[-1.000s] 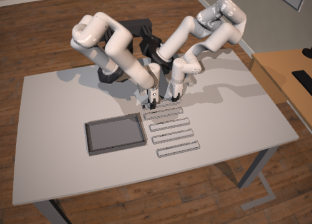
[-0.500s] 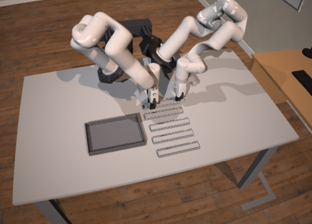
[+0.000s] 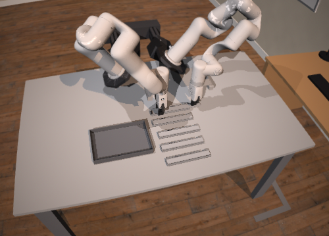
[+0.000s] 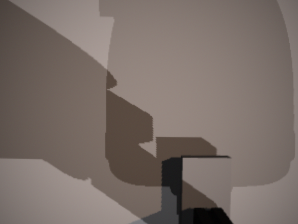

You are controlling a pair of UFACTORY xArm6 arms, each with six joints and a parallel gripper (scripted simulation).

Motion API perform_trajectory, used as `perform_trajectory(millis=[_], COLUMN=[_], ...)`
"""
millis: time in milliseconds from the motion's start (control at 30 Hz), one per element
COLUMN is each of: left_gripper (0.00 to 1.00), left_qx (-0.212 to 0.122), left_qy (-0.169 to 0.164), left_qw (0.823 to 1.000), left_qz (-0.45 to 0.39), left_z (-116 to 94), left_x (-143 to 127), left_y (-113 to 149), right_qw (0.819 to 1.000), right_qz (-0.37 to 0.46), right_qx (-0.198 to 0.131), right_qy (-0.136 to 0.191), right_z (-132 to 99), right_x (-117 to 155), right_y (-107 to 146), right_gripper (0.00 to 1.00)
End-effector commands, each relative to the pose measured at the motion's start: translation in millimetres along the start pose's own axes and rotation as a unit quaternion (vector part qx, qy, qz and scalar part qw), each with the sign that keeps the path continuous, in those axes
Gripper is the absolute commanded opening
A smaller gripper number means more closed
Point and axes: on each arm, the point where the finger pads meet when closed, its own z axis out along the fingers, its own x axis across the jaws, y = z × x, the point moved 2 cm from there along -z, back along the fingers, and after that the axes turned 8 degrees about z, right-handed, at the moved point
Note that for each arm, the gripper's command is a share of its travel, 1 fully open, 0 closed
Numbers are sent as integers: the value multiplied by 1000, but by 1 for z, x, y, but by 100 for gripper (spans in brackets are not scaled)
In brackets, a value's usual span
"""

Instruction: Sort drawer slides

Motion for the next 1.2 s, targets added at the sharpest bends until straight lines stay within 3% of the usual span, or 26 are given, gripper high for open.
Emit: perform_trajectory(millis=[0,700,1167], left_gripper=[0,0,0], left_qx=[-1,0,0], left_qy=[0,0,0], left_qw=[1000,1000,1000], left_qz=[0,0,0], left_z=[-1,0,0], left_x=[-1,-8,-10], left_y=[-12,-59,-72], right_qw=[1000,1000,1000], right_qz=[0,0,0], right_qx=[-1,-1,-1], right_qy=[-1,-1,-1], right_z=[-1,-1,-1], right_x=[-1,-1,-1], right_y=[1,1,1], right_gripper=[0,0,0])
